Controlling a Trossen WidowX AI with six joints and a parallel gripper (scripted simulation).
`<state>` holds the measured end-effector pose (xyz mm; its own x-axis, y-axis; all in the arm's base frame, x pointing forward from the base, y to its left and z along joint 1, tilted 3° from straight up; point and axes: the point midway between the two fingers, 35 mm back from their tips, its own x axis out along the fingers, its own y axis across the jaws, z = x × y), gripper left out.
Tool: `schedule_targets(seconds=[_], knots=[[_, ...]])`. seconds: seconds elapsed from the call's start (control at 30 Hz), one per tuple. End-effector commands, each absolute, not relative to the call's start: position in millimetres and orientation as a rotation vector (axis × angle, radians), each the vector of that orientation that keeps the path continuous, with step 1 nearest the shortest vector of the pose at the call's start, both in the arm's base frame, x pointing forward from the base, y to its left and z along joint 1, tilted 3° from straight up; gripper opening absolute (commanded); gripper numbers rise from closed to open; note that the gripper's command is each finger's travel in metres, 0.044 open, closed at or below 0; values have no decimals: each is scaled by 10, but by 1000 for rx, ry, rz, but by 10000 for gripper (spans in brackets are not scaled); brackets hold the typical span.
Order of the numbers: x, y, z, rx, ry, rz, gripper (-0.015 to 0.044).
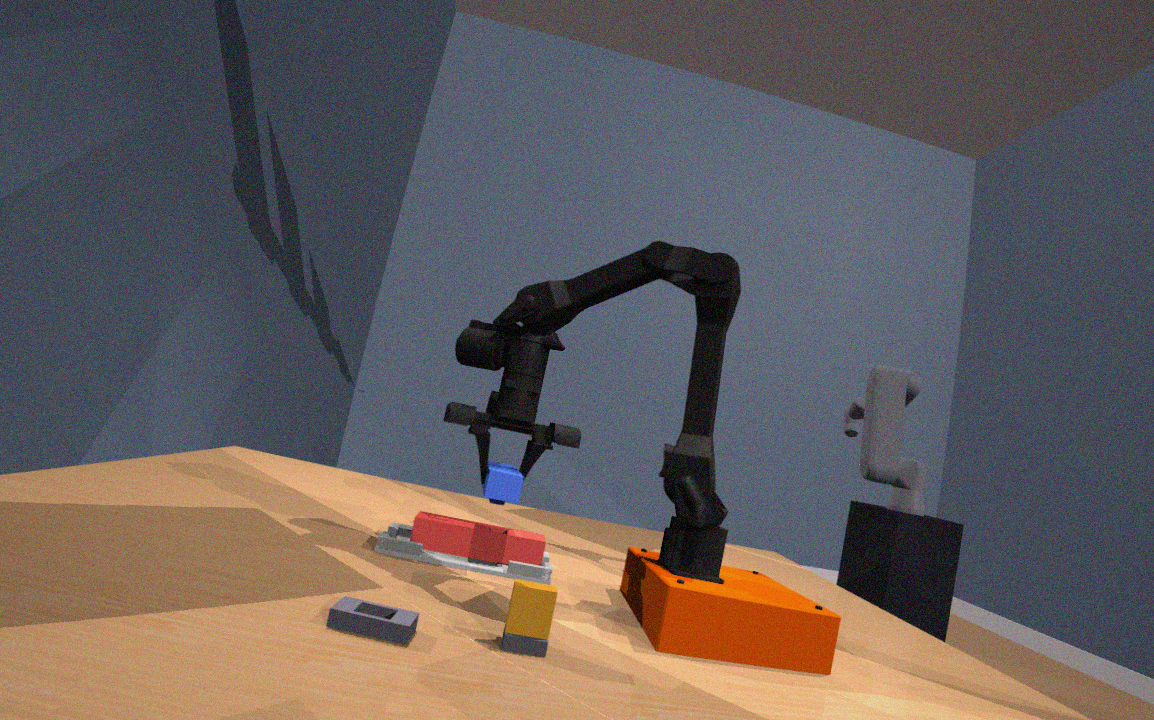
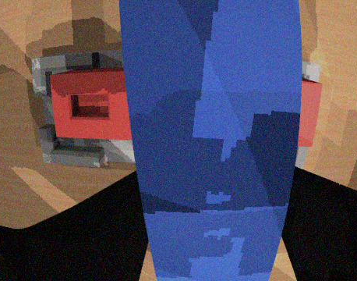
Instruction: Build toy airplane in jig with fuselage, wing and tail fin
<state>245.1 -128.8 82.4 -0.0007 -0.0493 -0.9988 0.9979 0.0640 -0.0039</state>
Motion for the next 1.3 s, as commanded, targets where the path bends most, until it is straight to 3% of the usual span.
schedule_targets(seconds=[0.0,0.1,0.37,1.27], knots=[[2356,-1366,807,1165,1169,-1238,0],[2321,-1392,798,1182,1157,-1255,0],[2323,-1392,798,1182,1157,-1255,197],[2327,-1420,580,1181,1157,-1255,197]])
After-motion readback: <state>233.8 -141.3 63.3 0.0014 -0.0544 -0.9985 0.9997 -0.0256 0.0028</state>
